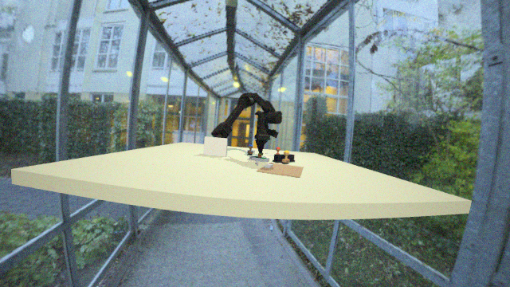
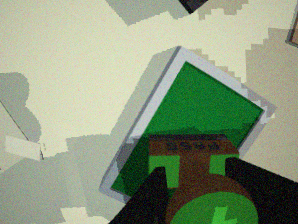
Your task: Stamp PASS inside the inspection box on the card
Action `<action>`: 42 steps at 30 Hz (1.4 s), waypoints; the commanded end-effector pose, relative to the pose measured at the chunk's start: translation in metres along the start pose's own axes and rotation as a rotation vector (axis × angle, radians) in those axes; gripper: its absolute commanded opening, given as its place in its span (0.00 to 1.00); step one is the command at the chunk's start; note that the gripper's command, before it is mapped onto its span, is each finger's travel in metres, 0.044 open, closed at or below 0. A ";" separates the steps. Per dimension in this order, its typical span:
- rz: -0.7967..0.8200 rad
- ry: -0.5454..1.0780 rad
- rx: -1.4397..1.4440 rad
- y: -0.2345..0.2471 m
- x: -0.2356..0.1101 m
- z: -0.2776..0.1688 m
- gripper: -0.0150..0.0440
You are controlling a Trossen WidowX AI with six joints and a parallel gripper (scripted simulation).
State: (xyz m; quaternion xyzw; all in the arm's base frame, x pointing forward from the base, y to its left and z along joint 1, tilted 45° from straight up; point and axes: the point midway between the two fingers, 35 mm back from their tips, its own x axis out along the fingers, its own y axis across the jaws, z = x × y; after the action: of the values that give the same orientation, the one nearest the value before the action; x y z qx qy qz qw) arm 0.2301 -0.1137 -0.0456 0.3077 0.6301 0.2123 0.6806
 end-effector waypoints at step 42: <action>0.003 0.001 0.002 0.000 -0.015 0.001 0.25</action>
State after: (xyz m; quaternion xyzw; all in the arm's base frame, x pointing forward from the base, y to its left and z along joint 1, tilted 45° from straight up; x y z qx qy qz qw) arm 0.2280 -0.1188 -0.0382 0.3142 0.6311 0.2127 0.6766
